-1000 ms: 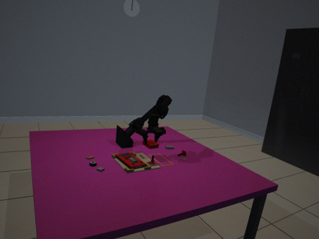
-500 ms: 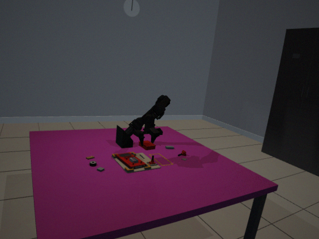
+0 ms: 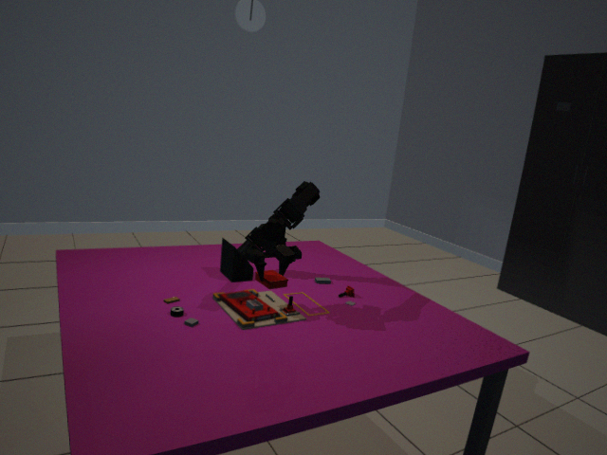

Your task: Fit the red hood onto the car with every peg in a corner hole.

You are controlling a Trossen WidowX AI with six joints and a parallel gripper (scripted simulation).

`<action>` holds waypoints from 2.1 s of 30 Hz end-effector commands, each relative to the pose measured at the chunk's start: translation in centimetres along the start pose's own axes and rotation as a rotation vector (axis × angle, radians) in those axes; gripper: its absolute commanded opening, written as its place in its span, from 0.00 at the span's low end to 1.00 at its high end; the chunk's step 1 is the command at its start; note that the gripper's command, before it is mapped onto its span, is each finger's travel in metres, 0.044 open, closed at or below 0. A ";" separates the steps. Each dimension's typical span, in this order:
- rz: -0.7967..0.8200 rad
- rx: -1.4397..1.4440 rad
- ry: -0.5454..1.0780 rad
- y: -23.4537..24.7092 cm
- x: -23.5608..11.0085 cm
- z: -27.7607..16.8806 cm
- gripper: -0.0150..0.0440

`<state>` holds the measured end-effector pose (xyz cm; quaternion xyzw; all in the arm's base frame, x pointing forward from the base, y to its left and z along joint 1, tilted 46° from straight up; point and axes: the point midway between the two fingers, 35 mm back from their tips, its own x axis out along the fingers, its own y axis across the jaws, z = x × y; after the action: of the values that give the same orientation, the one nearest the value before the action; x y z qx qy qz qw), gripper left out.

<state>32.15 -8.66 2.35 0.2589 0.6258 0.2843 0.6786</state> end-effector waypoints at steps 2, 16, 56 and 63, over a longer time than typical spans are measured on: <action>-0.009 -0.010 -0.006 -1.7 -0.2 0.3 0.25; -0.007 -0.020 -0.007 -5.7 0.2 0.3 0.25; -0.004 -0.021 -0.008 -5.6 5.3 0.6 0.25; -0.004 -0.021 -0.008 -5.6 5.3 0.6 0.25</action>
<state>33.29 -8.85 -5.31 0.2500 0.6225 0.2892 0.6829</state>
